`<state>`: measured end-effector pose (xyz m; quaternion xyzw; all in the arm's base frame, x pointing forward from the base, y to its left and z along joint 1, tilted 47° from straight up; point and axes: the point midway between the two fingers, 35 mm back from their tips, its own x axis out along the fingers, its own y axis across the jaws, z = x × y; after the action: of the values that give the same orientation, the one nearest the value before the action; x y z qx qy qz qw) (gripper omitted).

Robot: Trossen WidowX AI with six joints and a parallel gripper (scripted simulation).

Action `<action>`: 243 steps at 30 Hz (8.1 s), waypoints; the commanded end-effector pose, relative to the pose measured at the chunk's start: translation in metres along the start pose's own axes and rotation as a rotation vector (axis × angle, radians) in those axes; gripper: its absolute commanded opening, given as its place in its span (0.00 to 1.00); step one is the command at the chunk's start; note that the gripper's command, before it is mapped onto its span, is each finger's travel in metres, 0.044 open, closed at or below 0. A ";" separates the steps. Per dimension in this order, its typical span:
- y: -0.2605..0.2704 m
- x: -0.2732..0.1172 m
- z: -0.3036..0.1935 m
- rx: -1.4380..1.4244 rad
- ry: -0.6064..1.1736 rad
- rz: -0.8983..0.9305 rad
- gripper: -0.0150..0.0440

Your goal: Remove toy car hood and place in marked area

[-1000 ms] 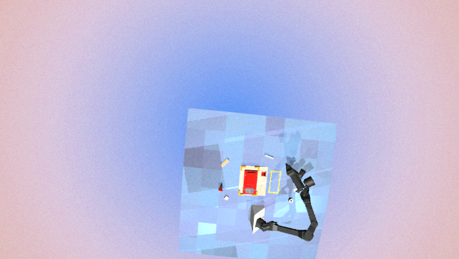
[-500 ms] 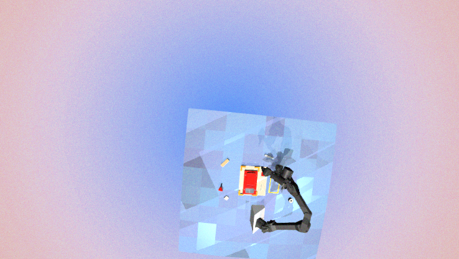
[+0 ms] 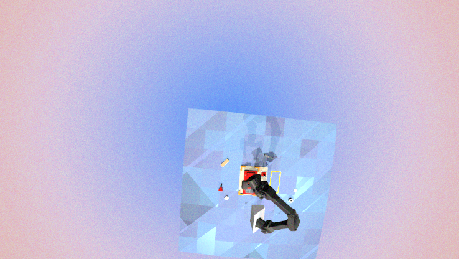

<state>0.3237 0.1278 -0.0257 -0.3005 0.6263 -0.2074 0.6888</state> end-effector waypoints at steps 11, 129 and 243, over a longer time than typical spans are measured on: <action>0.001 0.001 -0.004 -0.021 -0.010 -0.065 1.00; -0.003 0.066 -0.004 -0.016 -0.008 -0.063 0.81; -0.186 -0.019 -0.023 -0.023 -0.007 -0.062 0.25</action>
<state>0.3192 0.0095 0.1036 -0.3248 0.6179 -0.2192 0.6816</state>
